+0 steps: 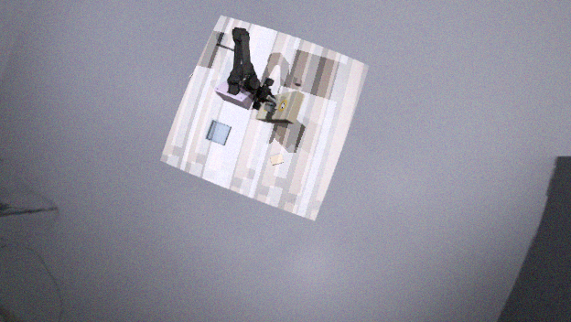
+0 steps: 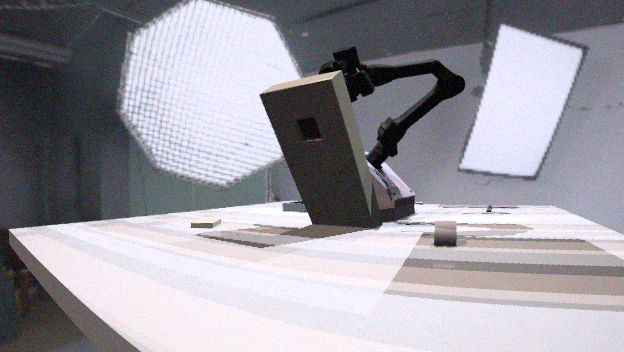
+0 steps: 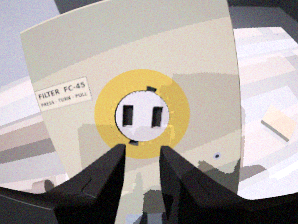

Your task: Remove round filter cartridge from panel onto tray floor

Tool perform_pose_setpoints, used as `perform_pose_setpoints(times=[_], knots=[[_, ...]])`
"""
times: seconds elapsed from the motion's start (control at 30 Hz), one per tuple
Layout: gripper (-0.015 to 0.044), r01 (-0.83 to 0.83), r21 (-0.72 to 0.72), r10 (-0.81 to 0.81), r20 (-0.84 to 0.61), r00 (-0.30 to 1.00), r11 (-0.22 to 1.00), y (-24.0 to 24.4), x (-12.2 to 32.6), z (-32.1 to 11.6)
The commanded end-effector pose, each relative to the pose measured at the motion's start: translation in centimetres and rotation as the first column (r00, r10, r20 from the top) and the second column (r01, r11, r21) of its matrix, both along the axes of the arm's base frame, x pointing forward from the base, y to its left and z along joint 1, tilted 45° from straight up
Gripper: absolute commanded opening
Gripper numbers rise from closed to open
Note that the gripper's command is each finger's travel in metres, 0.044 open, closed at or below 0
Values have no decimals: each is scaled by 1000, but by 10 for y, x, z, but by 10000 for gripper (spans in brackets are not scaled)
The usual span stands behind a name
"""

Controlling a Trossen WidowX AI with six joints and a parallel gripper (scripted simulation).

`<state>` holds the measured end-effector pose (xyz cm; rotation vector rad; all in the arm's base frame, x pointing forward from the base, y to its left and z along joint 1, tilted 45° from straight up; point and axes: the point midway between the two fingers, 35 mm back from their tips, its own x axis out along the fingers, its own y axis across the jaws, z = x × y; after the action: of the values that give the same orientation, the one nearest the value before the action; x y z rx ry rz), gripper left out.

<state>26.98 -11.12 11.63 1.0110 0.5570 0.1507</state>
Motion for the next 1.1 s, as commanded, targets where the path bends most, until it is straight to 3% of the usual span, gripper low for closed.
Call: perform_pose_setpoints(times=[0.0,1.07], knots=[[91,-5,10,5,0,1000,1000,2,-1,-2],[91,-6,9,6,2,1000,1000,21,43,-21]])
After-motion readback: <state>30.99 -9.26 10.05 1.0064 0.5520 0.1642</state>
